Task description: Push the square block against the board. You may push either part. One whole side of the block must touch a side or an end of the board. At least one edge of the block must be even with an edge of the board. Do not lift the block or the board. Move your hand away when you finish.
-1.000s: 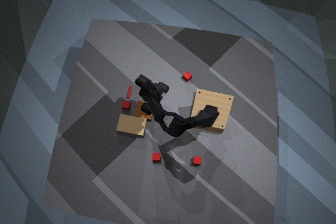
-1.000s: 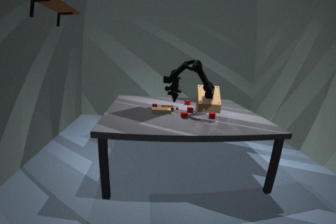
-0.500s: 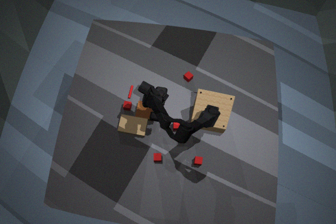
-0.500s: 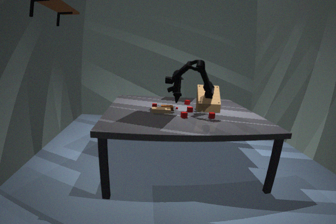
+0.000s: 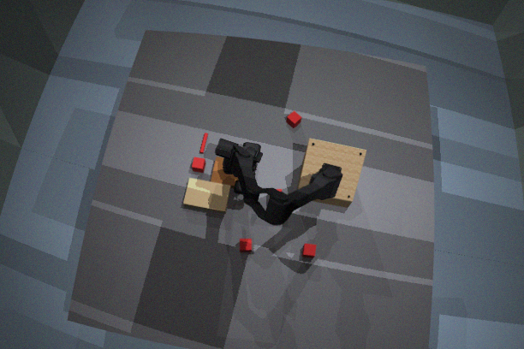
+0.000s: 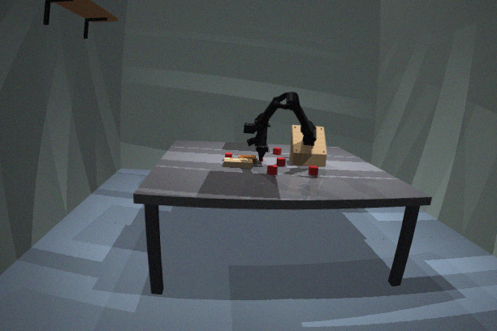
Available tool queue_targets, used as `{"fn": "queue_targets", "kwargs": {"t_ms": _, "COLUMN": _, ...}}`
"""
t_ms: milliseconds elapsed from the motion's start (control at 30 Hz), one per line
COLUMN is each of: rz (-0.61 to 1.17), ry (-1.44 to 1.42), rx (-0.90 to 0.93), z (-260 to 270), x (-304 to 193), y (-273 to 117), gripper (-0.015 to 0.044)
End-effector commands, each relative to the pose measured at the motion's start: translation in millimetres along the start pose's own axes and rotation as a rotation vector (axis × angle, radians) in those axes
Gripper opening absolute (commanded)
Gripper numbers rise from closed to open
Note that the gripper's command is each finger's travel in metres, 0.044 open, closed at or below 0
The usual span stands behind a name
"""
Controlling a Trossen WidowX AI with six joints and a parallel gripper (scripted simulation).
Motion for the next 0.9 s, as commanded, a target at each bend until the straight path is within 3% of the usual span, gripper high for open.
{"fn": "queue_targets", "kwargs": {"t_ms": 0, "rz": -0.006, "ry": -0.001, "rx": 0.003, "z": -1, "x": 7, "y": 0, "gripper": 0.0000}}
{"fn": "queue_targets", "kwargs": {"t_ms": 867, "rz": -0.007, "ry": -0.003, "rx": 0.001, "z": -11, "x": 48, "y": -1, "gripper": 0.0000}}
Point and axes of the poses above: the point midway between the two fingers, 35 mm back from their tips, its own y axis out along the fingers, its own z axis across the jaws, x = y × z, the point moved 6 cm from there along -y, back along the fingers, and after that the axes turned 14 degrees about -y, right-handed, at the moved point
